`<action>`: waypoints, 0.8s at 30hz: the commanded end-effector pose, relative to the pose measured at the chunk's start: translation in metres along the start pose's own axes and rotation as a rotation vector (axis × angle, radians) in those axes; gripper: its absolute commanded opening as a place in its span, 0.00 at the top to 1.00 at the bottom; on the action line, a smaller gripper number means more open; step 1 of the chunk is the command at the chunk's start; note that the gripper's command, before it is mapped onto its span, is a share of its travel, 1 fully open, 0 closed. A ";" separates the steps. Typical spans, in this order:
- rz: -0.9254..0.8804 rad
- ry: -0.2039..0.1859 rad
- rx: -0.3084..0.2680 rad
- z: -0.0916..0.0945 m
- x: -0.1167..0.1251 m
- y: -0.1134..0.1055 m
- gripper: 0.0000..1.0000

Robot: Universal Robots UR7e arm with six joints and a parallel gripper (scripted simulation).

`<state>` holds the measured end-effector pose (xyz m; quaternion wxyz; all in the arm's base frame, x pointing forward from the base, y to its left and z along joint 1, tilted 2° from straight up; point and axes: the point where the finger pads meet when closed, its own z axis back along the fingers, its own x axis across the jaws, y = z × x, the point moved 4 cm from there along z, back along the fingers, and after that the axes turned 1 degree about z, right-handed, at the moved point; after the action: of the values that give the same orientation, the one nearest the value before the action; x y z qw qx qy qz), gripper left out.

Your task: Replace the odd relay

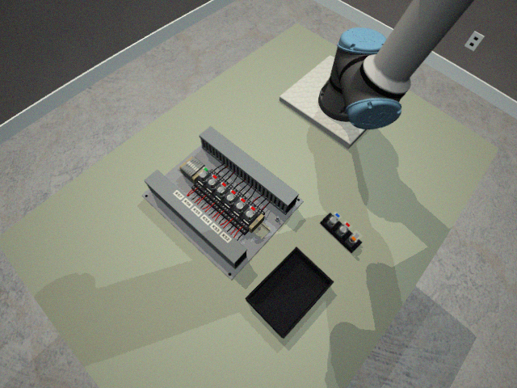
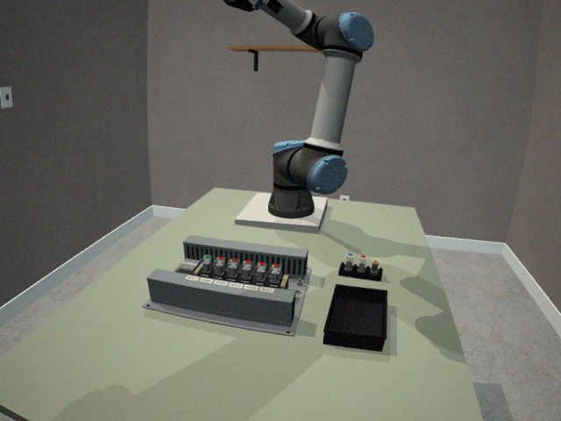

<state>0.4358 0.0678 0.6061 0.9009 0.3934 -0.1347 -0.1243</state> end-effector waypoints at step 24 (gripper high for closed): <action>0.002 0.003 0.001 0.063 0.026 0.001 0.00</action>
<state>0.4387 0.0203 0.6478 0.9010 0.3939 -0.1337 -0.1235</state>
